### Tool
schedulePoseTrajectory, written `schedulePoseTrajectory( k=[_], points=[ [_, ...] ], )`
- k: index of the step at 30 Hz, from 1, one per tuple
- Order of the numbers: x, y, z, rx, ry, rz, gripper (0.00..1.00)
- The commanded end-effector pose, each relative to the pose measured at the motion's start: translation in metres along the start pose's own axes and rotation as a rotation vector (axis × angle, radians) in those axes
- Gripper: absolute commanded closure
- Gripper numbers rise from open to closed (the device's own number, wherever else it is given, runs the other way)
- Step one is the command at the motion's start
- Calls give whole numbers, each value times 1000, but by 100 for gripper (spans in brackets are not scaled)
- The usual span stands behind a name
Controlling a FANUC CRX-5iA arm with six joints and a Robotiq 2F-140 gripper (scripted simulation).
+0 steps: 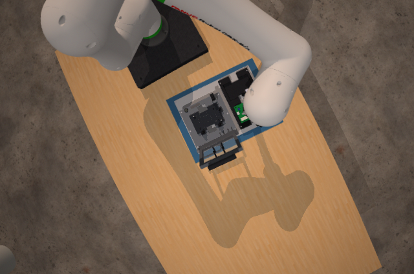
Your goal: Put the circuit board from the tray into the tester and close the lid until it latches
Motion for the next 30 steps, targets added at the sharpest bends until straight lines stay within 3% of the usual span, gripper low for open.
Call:
schedulePoseTrajectory(
  k=[1, 15, 30],
  points=[
    [0, 0, 0, 0, 0, 0, 54],
    [0, 0, 9, 0, 0, 0, 54],
    [0, 0, 48, 0, 0, 0, 54]
  ],
)
Point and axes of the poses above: the point where the finger pads meet when closed, its own z axis back along the fingers, its own y axis across the jaws, x = y × z, the point moved 8 cm from there along z, back along the fingers, and after that the axes turned 11 degrees about -z, right-handed, at the moved point
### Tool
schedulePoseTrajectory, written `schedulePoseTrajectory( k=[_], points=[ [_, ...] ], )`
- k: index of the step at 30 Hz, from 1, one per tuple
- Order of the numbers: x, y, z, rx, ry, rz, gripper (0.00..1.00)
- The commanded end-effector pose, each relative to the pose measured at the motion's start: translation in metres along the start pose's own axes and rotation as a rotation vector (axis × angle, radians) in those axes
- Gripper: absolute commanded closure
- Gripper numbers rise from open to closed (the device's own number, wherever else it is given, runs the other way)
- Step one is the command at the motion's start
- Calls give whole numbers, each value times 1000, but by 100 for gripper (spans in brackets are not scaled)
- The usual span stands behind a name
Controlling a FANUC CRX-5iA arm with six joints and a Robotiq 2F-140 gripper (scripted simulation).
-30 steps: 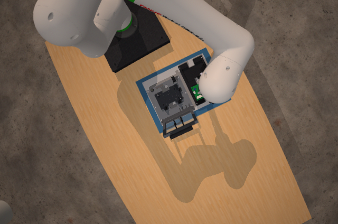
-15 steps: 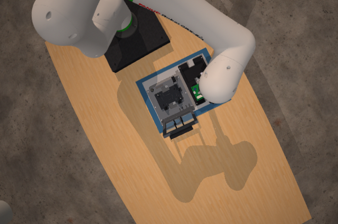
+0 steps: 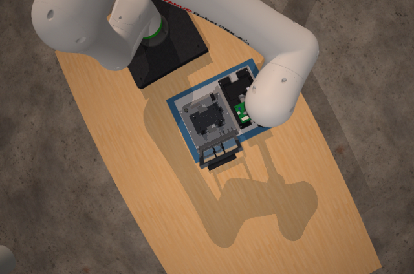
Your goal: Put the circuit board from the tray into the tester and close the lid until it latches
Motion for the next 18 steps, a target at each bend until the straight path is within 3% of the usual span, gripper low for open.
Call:
schedulePoseTrajectory(
  k=[1, 18],
  points=[
    [0, 0, 4, 0, 0, 0, 54],
    [0, 0, 26, 0, 0, 0, 54]
  ],
)
Point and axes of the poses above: the point where the finger pads meet when closed, its own z axis back along the fingers, its own y axis across the jaws, x = y × z, the point moved 8 cm from there along z, back along the fingers, and after that the axes turned 11 degrees about -z, right-handed, at the moved point
